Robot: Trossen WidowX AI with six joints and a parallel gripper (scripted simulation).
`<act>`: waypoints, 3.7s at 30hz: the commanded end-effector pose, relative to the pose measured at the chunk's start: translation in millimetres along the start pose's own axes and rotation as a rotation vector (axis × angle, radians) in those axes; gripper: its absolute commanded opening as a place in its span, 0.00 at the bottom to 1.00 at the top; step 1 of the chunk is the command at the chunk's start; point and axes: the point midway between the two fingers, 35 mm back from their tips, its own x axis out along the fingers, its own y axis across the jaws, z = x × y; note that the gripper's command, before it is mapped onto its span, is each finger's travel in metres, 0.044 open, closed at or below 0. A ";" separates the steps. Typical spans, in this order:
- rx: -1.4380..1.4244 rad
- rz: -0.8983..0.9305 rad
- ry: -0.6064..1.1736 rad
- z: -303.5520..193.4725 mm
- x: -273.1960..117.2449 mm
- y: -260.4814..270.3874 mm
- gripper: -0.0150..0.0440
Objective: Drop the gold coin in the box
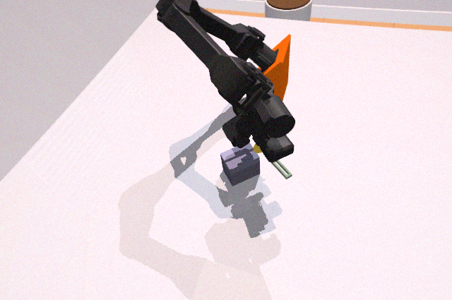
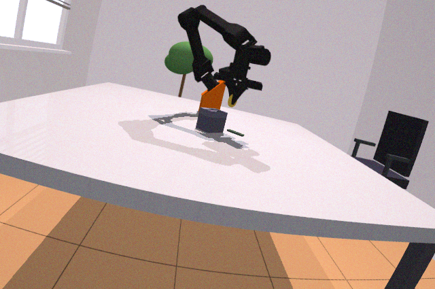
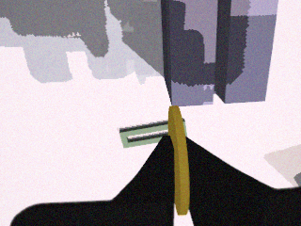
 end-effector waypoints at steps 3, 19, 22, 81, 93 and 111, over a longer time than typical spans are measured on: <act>-0.006 -0.003 -0.006 13.3 0.2 -8.3 0.25; -0.005 -0.009 -0.010 45.8 1.3 -30.2 0.25; -0.005 -0.010 -0.011 48.8 1.4 -32.5 0.25; -0.011 -0.007 -0.004 49.4 16.3 -33.4 0.25; -0.005 -0.005 0.001 49.5 18.9 -32.9 0.43; -0.006 -0.004 0.001 49.0 1.0 -32.6 0.84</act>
